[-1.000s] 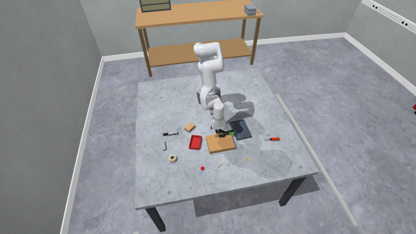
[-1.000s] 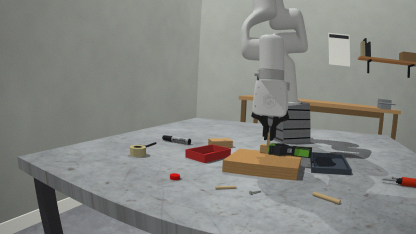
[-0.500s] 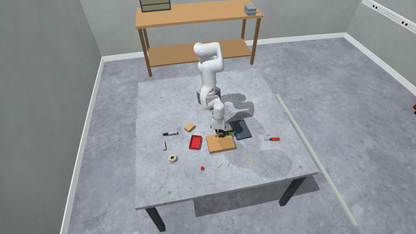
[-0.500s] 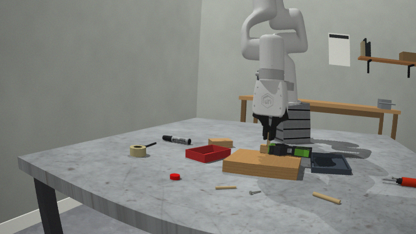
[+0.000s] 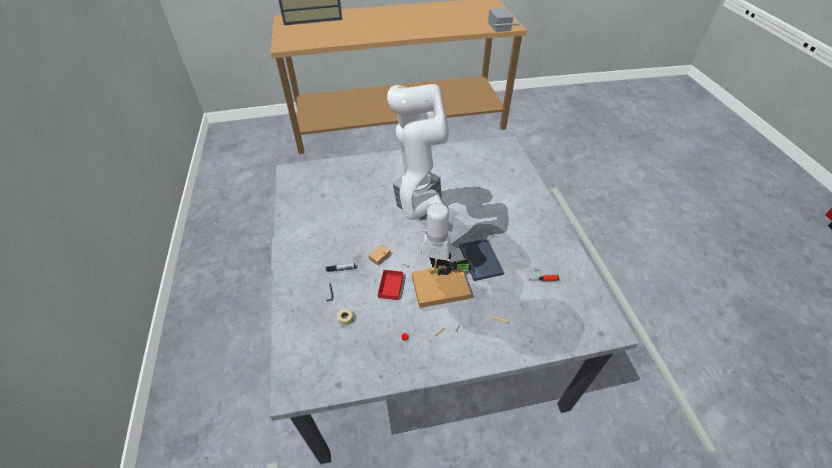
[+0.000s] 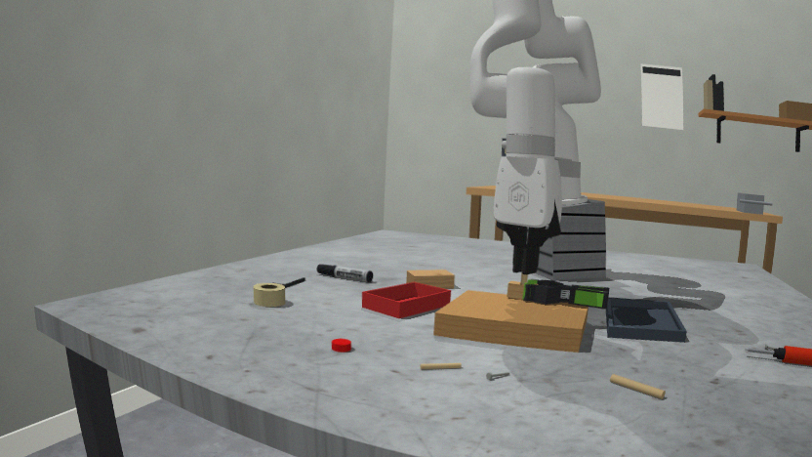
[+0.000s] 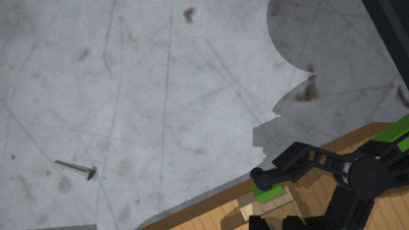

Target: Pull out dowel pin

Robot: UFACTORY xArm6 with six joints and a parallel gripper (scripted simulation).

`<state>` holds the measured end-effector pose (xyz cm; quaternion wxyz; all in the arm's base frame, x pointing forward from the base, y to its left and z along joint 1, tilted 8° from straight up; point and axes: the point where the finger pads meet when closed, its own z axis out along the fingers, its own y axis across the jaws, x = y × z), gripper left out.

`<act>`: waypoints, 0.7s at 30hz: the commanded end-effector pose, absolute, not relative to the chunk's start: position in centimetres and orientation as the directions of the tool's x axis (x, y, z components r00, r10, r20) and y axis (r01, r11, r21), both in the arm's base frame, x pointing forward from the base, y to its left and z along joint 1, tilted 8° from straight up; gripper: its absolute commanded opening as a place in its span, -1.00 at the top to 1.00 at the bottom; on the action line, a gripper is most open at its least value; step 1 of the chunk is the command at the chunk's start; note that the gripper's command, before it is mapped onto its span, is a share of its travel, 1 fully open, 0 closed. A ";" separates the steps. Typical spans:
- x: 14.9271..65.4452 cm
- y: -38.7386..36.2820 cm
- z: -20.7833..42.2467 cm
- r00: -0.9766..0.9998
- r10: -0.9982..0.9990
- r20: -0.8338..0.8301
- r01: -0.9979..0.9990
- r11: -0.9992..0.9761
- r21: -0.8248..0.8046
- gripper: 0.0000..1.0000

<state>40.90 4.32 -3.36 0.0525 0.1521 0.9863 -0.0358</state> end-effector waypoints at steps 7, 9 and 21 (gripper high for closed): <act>41.0 4.3 -3.3 -0.898 0.420 -0.129 0.428 0.903 -0.041 1.00; 41.0 4.3 -3.2 -0.885 0.446 -0.130 0.454 0.890 -0.037 1.00; 41.0 4.4 -3.2 -0.866 0.482 -0.132 0.489 0.871 -0.032 1.00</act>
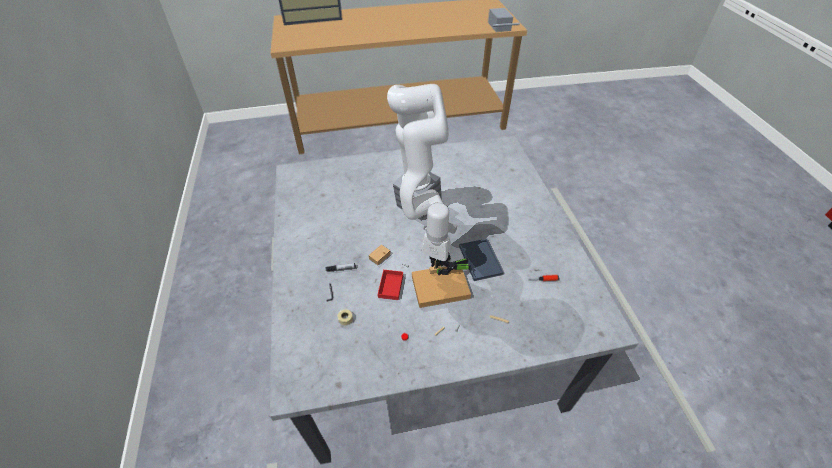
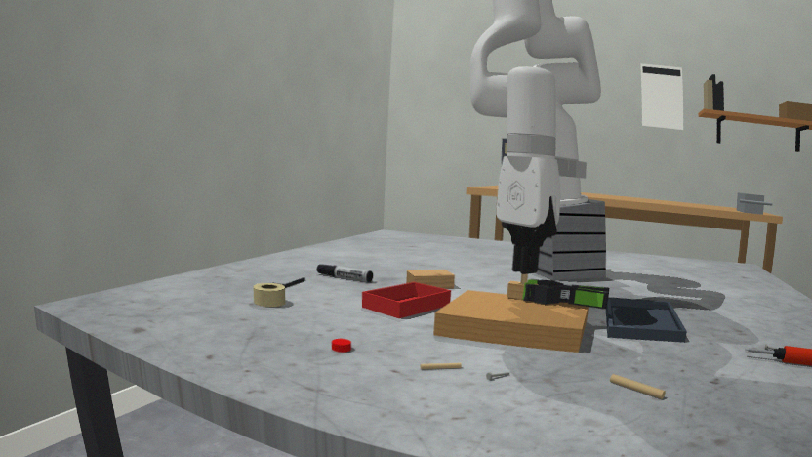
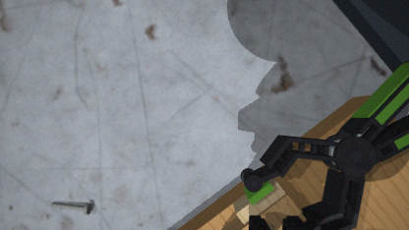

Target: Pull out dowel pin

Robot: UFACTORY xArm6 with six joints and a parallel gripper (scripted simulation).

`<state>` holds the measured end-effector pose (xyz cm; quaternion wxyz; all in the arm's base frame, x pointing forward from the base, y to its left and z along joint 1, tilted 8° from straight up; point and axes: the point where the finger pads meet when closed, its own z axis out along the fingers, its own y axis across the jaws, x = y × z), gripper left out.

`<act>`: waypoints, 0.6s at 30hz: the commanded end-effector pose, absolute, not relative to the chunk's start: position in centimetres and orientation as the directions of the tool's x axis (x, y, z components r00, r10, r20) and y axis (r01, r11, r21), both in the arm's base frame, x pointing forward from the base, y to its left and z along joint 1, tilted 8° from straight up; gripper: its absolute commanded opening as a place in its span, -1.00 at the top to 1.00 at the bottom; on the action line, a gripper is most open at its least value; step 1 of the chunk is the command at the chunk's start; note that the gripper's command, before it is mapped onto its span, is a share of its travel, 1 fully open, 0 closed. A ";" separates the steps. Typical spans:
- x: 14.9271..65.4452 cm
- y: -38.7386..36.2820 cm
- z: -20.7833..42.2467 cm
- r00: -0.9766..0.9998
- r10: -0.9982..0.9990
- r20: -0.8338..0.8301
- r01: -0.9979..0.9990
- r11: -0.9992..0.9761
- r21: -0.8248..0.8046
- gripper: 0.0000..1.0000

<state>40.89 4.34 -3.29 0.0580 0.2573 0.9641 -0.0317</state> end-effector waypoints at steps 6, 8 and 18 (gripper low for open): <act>41.0 4.4 -3.2 -0.905 0.406 -0.129 0.415 0.909 -0.043 1.00; 41.0 4.4 -3.2 -0.916 0.381 -0.127 0.389 0.920 -0.047 1.00; 41.0 4.4 -3.2 -0.953 0.279 -0.122 0.288 0.956 -0.060 1.00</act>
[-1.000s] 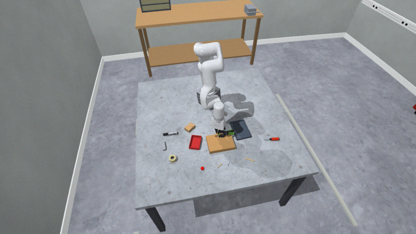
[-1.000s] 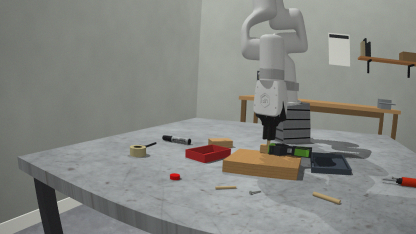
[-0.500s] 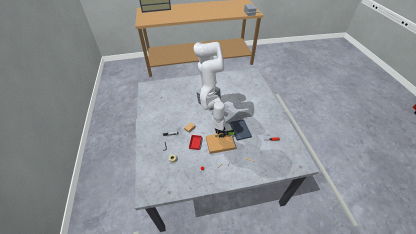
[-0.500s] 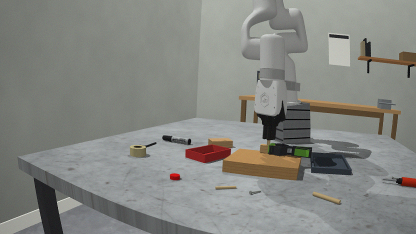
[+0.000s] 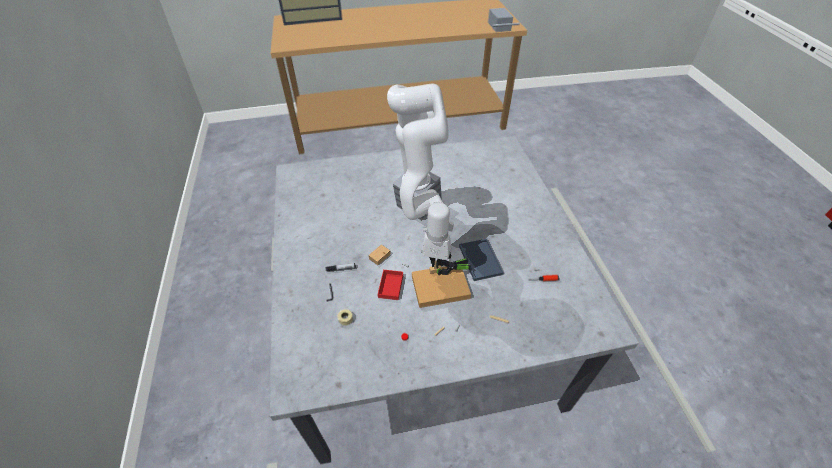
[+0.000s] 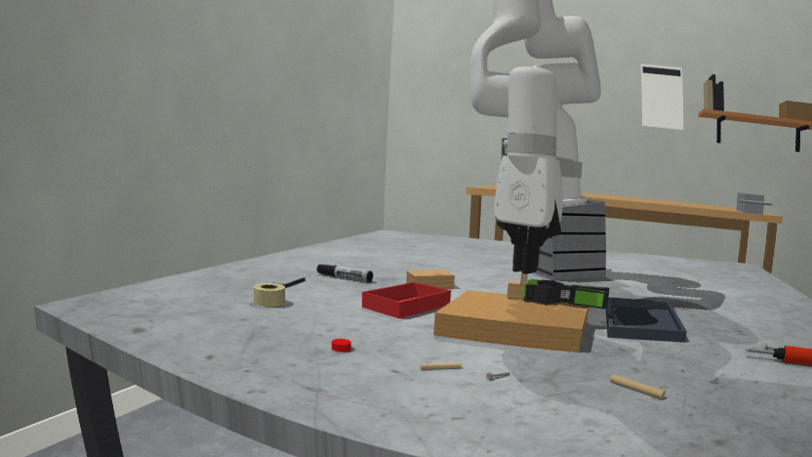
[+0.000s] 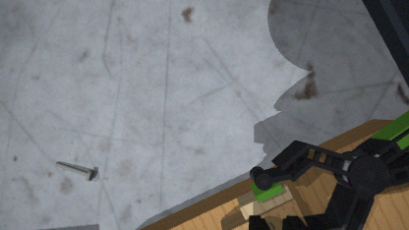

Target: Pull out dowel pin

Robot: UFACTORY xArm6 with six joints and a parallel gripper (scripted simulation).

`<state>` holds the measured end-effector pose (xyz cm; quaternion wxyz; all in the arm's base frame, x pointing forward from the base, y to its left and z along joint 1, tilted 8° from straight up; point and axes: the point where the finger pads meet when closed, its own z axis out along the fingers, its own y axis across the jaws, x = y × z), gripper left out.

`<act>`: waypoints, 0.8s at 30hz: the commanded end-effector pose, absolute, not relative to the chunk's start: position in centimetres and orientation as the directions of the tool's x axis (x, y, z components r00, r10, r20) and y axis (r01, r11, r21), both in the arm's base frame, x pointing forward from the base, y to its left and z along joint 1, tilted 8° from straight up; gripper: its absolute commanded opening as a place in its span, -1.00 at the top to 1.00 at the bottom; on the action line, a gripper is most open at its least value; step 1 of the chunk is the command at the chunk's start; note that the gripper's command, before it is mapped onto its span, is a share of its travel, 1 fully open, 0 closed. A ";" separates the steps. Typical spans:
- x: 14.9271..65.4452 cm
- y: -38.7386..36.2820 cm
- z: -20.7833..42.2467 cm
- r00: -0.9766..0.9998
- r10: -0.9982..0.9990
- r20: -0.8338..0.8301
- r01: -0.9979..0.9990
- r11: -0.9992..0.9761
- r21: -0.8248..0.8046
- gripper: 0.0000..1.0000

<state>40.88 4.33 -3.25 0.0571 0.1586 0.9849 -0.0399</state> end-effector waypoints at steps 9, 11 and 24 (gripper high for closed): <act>41.0 4.4 -3.1 -0.980 0.164 -0.114 0.173 0.982 -0.074 1.00; 41.0 4.4 -3.1 -0.984 0.139 -0.112 0.148 0.986 -0.077 1.00; 41.0 4.4 -3.1 -0.995 0.003 -0.100 0.012 0.996 -0.092 1.00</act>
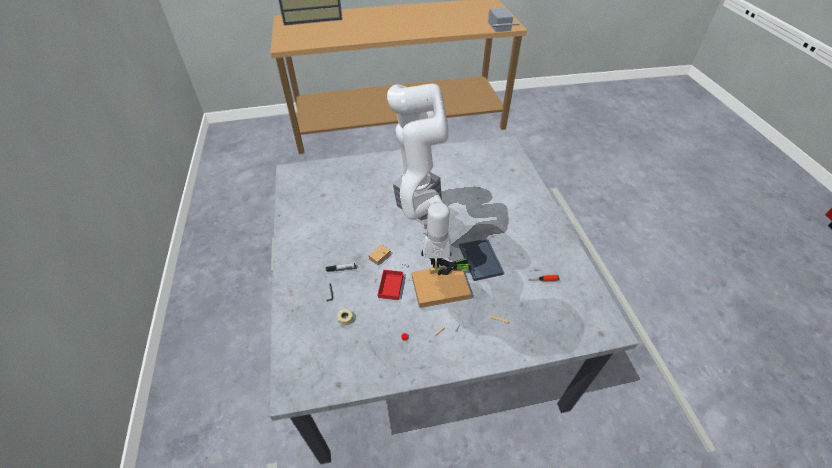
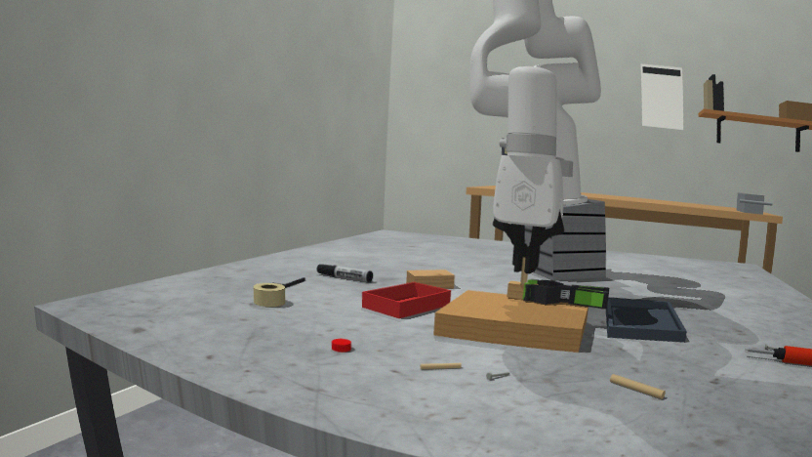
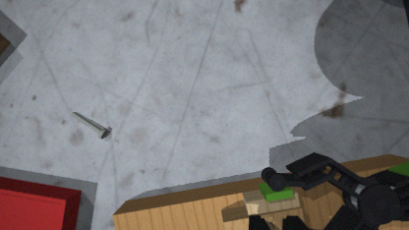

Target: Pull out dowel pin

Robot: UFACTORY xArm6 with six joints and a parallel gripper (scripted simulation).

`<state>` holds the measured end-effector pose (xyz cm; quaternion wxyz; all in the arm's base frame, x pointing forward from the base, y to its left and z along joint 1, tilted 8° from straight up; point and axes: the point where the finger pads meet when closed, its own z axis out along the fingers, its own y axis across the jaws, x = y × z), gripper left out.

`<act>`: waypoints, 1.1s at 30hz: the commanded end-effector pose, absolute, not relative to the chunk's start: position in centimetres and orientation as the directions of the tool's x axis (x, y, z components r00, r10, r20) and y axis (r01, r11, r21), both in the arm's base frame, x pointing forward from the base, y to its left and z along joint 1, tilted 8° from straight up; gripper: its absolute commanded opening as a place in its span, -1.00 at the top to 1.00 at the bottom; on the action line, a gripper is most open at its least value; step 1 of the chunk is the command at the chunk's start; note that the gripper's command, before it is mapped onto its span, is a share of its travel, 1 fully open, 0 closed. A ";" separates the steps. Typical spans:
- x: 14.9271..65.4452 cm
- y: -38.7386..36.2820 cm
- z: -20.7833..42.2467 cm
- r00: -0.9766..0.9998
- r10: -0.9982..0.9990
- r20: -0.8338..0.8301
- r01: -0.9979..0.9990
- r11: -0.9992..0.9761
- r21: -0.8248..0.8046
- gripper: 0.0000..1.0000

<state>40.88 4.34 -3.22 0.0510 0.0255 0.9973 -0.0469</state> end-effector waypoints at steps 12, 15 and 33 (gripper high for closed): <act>41.0 4.4 -3.1 -0.989 -0.115 -0.089 -0.106 0.989 -0.103 1.00; 41.0 4.4 -3.1 -0.985 -0.149 -0.085 -0.140 0.984 -0.106 1.00; 41.0 4.4 -3.1 -0.946 -0.318 -0.065 -0.309 0.943 -0.119 1.00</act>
